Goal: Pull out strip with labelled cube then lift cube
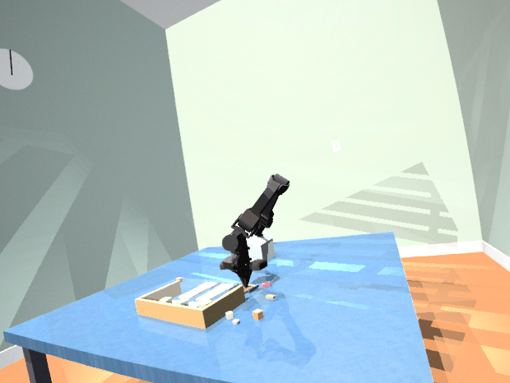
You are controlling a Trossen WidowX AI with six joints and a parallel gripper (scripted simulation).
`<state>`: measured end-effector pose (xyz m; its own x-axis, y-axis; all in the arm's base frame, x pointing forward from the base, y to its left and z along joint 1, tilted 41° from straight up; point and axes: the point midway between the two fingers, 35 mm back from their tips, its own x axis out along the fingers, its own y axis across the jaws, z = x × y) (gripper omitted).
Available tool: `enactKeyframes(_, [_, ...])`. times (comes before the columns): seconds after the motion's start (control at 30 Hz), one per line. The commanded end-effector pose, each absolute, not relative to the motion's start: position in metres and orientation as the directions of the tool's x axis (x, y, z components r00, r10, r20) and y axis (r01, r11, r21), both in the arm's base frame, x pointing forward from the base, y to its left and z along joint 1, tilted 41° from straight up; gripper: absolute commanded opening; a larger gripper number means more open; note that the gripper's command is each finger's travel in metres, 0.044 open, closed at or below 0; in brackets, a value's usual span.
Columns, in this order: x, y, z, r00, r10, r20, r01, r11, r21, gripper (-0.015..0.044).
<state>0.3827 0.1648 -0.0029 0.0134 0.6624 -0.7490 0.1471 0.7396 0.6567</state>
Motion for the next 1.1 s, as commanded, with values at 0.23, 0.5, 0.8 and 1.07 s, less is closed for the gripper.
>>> enactKeyframes(0.23, [0.360, 0.172, -0.005, -0.009, 0.661, -0.751, 0.150, 0.743, 0.652, 0.0000])
enactKeyframes(0.5, [0.348, 0.173, -0.005, -0.010, 0.661, -0.751, 0.151, 0.743, 0.652, 0.0000])
enactKeyframes(0.8, [0.334, 0.174, -0.004, -0.011, 0.661, -0.750, 0.151, 0.743, 0.652, 0.0000])
enactKeyframes(1.07, [0.322, 0.175, -0.003, -0.011, 0.661, -0.750, 0.152, 0.743, 0.652, 0.0000])
